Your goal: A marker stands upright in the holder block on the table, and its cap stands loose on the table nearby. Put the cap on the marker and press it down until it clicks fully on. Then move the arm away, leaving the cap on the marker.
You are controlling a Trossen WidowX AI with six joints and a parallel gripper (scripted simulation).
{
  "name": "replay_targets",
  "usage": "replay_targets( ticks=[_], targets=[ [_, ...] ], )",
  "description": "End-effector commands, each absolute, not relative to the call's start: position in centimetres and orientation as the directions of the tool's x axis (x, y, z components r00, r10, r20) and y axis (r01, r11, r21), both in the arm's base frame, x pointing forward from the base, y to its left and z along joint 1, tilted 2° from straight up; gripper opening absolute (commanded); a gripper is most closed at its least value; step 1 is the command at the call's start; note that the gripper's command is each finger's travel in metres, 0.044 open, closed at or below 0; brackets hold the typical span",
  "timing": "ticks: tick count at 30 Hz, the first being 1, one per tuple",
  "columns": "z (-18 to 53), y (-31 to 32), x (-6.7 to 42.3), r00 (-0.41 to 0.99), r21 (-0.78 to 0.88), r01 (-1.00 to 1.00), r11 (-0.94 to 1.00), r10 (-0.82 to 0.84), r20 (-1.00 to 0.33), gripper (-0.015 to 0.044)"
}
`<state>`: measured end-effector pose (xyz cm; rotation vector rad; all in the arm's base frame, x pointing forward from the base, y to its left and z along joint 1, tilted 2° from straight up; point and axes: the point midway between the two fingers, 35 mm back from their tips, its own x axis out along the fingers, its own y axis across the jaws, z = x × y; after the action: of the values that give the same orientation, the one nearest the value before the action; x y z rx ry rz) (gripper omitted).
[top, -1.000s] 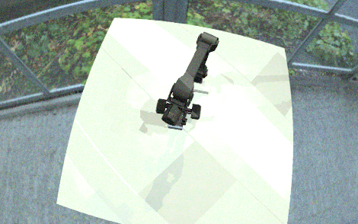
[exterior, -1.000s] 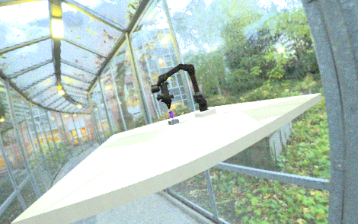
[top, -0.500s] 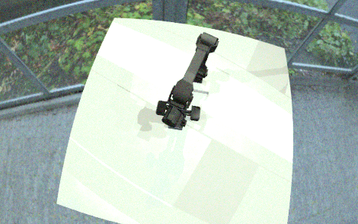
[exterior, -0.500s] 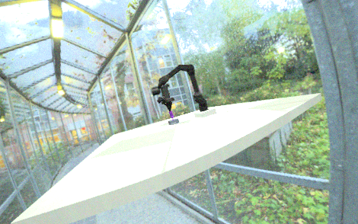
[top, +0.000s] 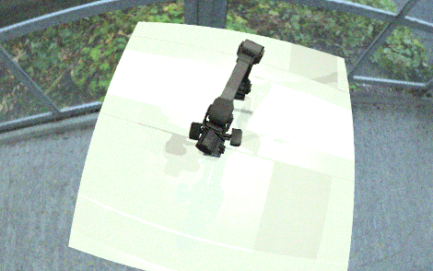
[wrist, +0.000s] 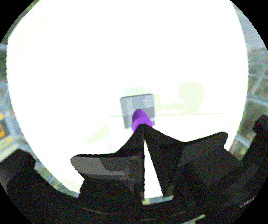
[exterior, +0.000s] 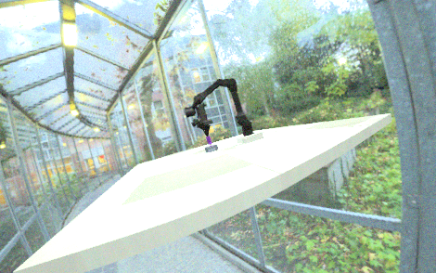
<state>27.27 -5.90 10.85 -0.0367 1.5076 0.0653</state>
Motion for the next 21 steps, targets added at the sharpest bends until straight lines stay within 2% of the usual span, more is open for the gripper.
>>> replay_targets(
  ticks=[1, 6, 11, 21],
  targets=[
    [12.6, -6.0, 27.4, 0.064, 0.016, -0.066, 0.998, 0.02, -0.998, 0.0],
    [18.8, -6.1, 27.0, 0.064, 0.015, -0.066, 0.998, 0.02, -0.998, 0.0],
    [19.7, -6.1, 26.8, 0.064, 0.015, -0.066, 0.998, 0.02, -0.998, 0.0],
    [19.7, -6.1, 26.8, 0.064, 0.015, -0.066, 0.998, 0.02, -0.998, 0.0262]
  ],
)
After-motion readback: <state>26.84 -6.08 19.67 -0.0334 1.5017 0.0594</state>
